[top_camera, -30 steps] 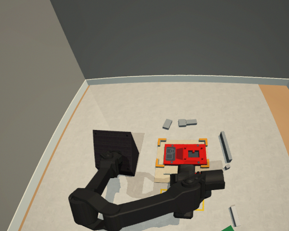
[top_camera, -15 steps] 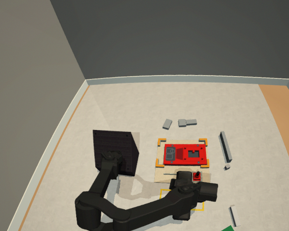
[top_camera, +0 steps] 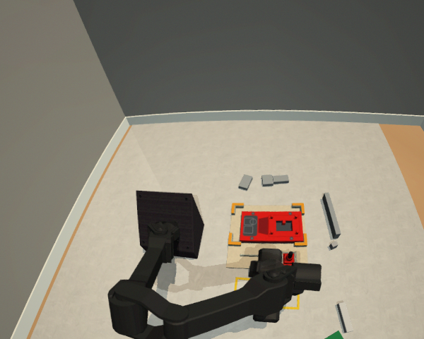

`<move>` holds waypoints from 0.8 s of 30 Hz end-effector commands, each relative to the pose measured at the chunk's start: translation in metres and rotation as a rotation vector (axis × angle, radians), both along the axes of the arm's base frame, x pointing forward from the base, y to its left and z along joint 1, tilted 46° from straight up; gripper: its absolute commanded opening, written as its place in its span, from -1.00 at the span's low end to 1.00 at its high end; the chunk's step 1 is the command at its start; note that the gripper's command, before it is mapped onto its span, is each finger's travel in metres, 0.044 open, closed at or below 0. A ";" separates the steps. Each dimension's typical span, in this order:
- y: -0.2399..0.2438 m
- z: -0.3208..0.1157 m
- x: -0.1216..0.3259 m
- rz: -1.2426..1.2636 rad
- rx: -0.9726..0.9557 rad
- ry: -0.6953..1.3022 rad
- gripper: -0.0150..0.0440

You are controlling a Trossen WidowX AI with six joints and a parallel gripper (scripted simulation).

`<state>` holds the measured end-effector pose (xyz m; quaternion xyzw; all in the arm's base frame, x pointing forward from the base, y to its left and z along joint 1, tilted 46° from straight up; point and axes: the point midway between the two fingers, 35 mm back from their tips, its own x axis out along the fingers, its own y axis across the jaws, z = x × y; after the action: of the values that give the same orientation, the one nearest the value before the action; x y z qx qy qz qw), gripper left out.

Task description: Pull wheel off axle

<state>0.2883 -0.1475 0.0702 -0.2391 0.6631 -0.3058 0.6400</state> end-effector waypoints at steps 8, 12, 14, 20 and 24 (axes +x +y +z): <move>0.042 0.025 -0.005 0.016 0.005 -0.011 0.79; 0.077 0.029 -0.039 0.013 0.008 -0.009 1.00; 0.090 0.032 -0.057 0.010 0.002 -0.007 1.00; 0.098 0.034 -0.071 0.008 -0.005 -0.007 1.00; 0.098 0.034 -0.071 0.008 -0.005 -0.007 1.00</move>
<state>0.2200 -0.0506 0.1050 -0.2445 0.6577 -0.3054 0.6438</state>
